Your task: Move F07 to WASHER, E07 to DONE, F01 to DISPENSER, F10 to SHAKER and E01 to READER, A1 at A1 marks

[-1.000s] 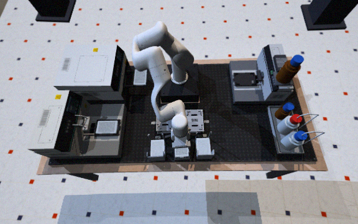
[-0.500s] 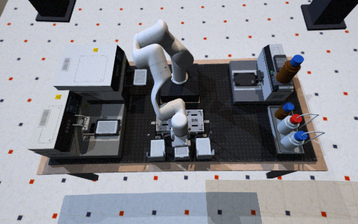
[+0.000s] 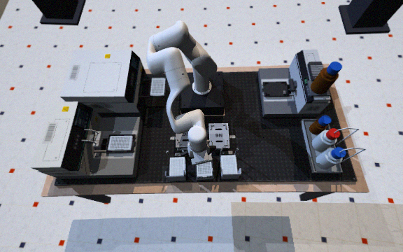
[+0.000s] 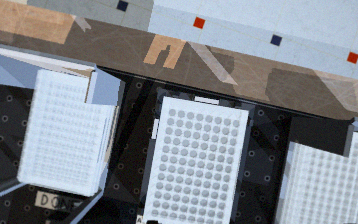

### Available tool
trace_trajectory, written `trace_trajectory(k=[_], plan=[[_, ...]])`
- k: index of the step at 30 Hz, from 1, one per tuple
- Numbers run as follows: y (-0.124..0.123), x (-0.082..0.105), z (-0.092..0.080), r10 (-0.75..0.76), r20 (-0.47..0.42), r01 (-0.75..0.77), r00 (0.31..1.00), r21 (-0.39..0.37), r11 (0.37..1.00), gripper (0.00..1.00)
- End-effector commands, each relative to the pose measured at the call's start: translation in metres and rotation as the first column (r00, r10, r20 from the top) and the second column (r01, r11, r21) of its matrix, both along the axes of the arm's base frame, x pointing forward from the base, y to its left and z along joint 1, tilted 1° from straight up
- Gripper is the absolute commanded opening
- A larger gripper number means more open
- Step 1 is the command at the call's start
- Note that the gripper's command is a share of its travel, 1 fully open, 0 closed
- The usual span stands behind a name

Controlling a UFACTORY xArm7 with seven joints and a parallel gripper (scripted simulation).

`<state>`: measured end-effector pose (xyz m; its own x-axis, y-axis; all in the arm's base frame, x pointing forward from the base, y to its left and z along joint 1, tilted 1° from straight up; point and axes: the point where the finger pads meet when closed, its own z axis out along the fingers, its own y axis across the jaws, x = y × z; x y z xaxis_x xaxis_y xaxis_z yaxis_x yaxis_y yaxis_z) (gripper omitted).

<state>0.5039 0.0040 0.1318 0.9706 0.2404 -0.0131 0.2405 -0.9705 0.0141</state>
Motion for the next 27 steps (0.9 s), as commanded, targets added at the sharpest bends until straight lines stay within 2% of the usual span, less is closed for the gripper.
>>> trace_trajectory(k=[1, 8, 13, 27], plan=[[-0.013, -0.003, 0.003, 0.011, 0.008, -0.011, 1.000, 0.005, 1.000, 1.00], [-0.029, -0.009, 0.003, 0.011, 0.008, -0.011, 1.000, 0.004, 1.000, 1.00], [-0.045, -0.014, 0.003, 0.179, 0.006, -0.179, 0.984, 0.005, 0.984, 1.00], [-0.083, -0.027, 0.003, 0.179, 0.006, -0.179, 0.984, 0.004, 0.984, 1.00]])
